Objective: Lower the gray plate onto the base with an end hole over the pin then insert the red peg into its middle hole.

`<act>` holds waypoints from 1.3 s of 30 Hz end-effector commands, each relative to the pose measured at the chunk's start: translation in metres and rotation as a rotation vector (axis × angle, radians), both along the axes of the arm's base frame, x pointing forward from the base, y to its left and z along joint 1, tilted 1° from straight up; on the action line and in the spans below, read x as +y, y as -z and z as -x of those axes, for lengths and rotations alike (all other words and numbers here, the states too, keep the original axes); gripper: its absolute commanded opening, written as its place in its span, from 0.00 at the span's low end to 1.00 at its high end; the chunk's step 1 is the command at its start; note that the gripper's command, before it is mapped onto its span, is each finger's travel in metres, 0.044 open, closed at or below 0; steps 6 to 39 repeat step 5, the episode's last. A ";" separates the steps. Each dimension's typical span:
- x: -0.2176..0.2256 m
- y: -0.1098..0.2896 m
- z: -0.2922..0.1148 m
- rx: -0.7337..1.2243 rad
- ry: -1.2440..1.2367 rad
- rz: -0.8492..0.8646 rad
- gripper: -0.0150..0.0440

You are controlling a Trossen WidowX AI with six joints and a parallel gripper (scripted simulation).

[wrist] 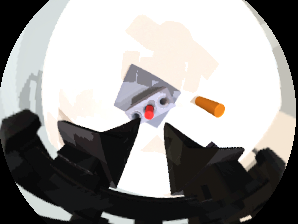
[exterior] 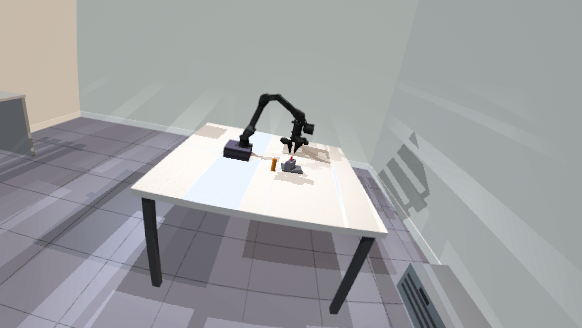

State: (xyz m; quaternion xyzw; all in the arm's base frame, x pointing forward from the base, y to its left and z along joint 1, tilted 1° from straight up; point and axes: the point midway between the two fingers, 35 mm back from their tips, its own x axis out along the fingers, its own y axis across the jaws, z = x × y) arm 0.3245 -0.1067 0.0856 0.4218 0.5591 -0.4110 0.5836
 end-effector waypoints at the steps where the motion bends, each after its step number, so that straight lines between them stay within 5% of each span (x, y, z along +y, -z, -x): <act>1: 0.000 -0.004 0.000 -0.004 -0.007 -0.003 0.51; 39: -0.001 -0.006 0.001 -0.004 -0.007 -0.003 0.51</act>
